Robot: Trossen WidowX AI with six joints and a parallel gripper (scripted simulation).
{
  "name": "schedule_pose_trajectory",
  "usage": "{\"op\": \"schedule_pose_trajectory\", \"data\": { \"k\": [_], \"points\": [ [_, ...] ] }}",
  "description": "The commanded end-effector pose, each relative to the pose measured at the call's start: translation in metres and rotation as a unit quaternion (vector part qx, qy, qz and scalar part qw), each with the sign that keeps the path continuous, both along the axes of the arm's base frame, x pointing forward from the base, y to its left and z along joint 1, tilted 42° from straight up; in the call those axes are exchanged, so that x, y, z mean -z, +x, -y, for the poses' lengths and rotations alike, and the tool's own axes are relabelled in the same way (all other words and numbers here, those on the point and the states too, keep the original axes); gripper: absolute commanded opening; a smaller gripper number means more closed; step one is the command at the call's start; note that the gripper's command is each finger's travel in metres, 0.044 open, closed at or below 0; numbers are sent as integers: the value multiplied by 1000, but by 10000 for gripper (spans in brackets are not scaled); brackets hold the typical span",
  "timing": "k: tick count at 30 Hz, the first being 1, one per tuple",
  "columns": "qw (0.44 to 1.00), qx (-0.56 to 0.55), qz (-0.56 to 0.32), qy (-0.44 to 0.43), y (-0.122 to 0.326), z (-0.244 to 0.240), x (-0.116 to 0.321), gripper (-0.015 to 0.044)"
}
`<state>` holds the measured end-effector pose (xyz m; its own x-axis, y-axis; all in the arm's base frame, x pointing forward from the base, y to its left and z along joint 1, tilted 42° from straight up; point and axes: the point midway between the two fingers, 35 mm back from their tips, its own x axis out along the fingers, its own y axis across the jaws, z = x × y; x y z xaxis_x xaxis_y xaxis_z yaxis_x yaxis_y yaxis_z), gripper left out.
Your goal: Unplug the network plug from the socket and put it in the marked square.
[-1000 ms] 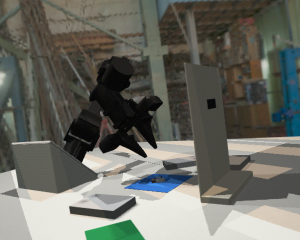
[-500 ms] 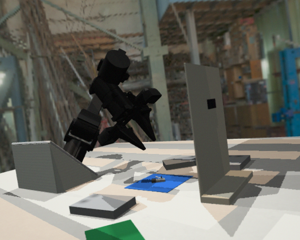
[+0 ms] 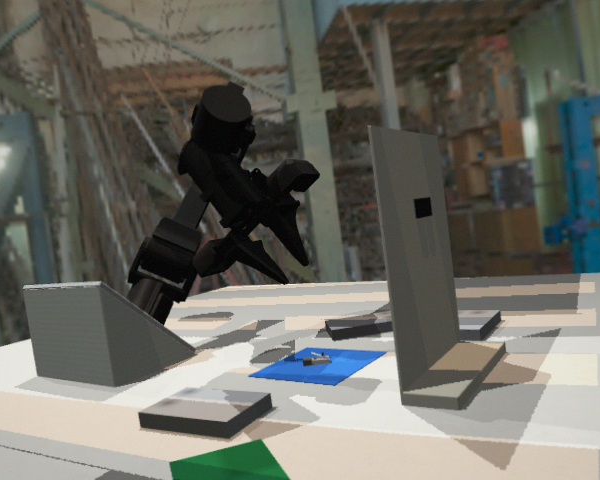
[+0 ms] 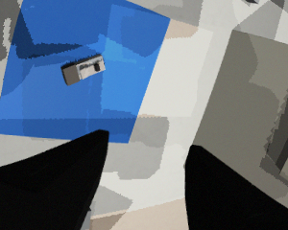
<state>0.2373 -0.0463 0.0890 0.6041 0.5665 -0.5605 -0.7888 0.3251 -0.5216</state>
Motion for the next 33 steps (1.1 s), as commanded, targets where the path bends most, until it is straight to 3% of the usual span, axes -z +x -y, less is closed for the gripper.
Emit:
{"op": "schedule_pose_trajectory", "data": {
  "k": [1,33],
  "points": [
    [1000,-1,3,1,-1,3,-6,156],
    [1000,9,-6,2,-2,50,-55,156]
  ]
}}
